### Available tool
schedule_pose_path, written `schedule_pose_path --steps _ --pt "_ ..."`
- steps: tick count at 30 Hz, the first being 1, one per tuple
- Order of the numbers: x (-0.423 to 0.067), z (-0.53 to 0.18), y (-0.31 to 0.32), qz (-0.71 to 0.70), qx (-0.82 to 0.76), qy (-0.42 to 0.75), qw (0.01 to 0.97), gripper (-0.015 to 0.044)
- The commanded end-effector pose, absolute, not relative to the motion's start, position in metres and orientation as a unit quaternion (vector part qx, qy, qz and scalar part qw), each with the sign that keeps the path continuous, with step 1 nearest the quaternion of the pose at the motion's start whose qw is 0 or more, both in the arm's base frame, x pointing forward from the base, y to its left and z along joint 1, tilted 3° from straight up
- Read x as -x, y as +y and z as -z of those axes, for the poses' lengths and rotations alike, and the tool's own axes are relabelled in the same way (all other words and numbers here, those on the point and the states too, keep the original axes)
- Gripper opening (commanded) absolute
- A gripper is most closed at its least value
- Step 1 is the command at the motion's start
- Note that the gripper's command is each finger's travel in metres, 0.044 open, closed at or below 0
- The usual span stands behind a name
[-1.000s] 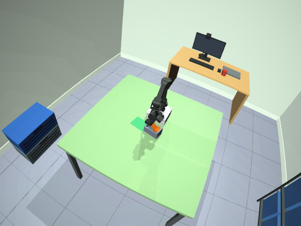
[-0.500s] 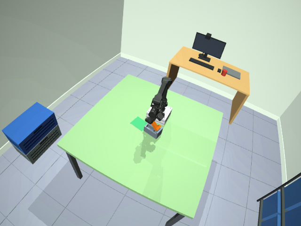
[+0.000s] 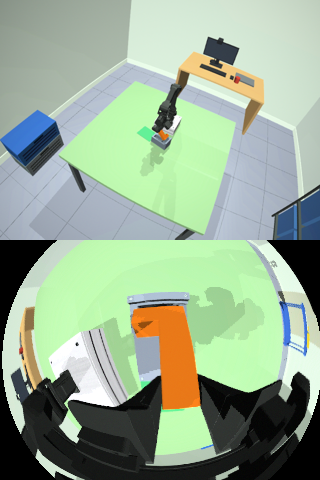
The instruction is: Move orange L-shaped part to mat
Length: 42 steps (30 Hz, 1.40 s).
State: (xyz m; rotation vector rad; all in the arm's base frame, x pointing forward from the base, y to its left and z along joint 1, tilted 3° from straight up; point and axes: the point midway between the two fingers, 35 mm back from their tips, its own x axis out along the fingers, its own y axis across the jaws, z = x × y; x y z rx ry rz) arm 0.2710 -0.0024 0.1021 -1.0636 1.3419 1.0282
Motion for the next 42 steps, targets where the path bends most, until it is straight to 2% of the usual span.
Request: schedule_pose_path --steps 1,36,42 --pt "-0.266 -0.102 -0.017 -0.434 0.447 0.564 0.542 0.0000" --pt "-0.224 -0.106 -0.145 -0.431 0.449 0.567 0.539 0.0000" --pt "-0.222 -0.106 -0.150 -0.431 0.449 0.568 0.539 0.0000"
